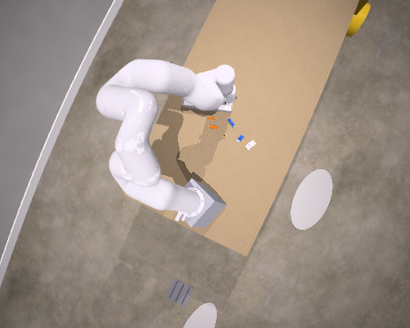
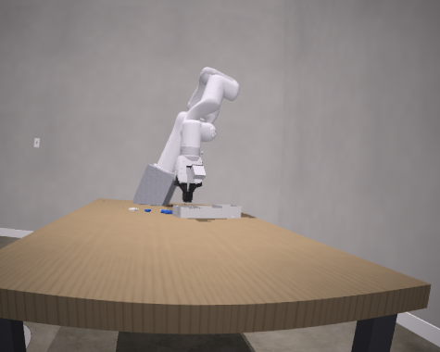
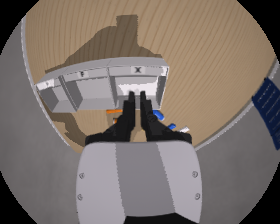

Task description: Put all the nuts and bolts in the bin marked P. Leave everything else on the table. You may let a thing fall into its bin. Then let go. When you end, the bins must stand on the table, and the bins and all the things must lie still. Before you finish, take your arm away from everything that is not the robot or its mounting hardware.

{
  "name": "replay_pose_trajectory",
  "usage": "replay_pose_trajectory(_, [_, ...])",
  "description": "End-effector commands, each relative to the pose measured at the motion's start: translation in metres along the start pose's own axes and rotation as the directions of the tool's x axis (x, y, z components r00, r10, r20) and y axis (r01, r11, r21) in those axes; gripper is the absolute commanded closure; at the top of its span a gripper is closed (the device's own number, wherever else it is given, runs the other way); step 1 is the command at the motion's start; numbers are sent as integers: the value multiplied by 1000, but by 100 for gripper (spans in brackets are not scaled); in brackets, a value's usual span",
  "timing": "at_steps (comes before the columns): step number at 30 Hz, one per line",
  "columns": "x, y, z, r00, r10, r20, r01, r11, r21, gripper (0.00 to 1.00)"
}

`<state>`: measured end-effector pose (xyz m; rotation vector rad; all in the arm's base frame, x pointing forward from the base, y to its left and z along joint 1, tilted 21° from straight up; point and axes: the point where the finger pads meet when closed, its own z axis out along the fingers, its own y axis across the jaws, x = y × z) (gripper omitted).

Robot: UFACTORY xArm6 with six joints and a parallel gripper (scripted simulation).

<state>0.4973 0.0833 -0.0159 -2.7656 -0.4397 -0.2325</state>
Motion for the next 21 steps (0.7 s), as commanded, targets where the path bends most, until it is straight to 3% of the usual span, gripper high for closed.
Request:
replay_pose_trajectory(1, [2, 0, 11, 1000, -1, -5, 1, 1000, -1, 93])
replay_pose_trajectory(13, [2, 0, 37, 1000, -1, -5, 1, 1000, -1, 93])
replay_pose_trajectory(21, [2, 0, 38, 1000, -1, -5, 1, 1000, -1, 93])
